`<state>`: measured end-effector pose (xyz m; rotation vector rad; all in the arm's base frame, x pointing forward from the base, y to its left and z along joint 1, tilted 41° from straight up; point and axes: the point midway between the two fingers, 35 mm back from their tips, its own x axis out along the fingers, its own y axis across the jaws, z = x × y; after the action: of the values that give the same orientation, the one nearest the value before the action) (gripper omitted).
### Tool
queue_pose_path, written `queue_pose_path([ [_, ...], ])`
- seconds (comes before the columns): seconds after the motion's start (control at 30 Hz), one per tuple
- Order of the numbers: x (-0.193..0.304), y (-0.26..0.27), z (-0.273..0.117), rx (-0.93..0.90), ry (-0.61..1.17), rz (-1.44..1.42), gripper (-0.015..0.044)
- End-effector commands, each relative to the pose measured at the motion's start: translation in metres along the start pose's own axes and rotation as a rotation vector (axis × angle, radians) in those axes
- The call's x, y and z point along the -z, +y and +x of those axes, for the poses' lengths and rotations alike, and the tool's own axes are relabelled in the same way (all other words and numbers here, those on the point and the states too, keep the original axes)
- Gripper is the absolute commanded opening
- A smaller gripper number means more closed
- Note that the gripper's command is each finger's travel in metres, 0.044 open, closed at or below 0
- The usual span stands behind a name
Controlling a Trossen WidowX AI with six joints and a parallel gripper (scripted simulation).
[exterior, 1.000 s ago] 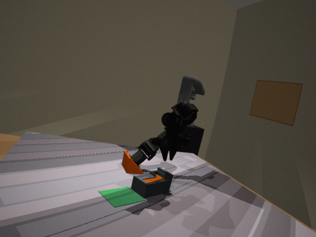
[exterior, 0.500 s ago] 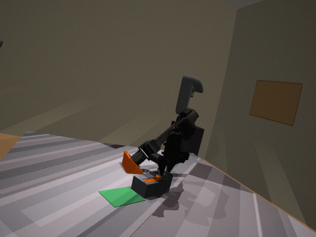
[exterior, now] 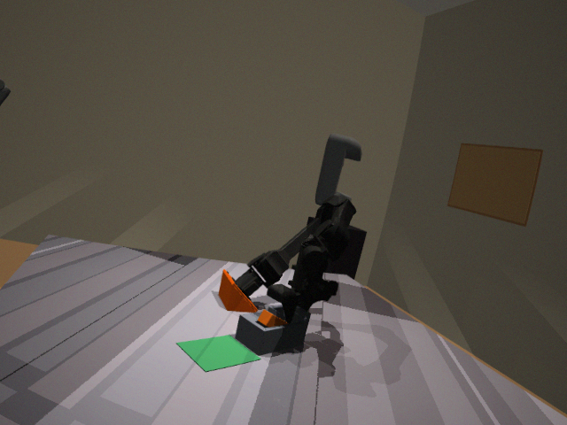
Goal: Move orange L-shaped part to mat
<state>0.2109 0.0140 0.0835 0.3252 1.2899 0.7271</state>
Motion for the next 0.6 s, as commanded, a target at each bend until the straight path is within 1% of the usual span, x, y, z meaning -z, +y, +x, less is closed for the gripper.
queue_pose_path([
  [0.0, 0.0014, -0.0002, 0.0067, 0.002, 0.003, 0.008, 0.018],
  [0.17, 0.0017, 0.0002, 0.0138, 0.001, 0.002, 0.008, 0.018],
  [0.57, 0.0012, 0.0014, 0.0126, -0.004, 0.001, 0.004, 0.018],
])
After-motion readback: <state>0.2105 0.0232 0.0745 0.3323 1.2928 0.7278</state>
